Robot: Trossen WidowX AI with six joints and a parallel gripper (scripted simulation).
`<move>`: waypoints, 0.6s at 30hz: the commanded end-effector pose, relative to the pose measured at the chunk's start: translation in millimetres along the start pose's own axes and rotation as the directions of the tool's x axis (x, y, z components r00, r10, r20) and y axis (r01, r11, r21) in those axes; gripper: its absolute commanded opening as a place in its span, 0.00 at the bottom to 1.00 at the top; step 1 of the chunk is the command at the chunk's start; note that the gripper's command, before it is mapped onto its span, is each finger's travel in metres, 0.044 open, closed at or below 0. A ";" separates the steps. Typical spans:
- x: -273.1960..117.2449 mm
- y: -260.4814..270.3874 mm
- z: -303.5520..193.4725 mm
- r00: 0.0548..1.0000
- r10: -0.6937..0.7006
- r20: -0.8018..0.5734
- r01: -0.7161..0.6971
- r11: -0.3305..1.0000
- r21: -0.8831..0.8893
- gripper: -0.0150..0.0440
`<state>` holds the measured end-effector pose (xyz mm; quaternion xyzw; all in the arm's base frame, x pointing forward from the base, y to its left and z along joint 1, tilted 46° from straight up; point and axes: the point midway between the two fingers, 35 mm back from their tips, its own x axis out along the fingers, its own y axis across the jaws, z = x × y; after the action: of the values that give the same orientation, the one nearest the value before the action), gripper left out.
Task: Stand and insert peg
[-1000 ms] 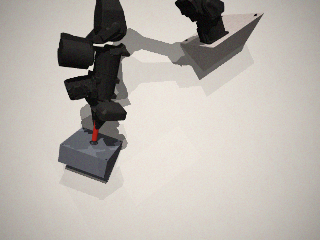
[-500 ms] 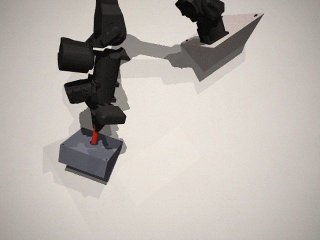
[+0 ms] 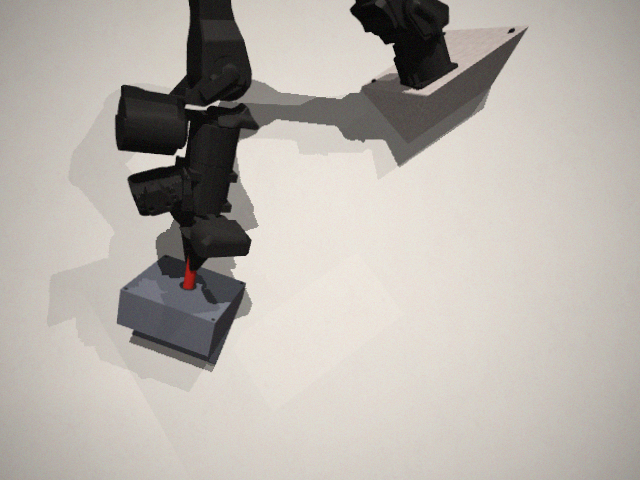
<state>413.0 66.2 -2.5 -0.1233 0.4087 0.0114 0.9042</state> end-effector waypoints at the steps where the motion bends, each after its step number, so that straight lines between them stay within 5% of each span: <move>1: 4.5 1.1 0.4 1.000 0.004 0.000 -0.004 1.000 -0.003 0.25; 18: 15.2 1.2 0.9 1.000 0.004 0.001 -0.004 1.000 -0.003 0.25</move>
<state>421.2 65.7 -11.0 -0.1234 0.4088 0.0113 0.9042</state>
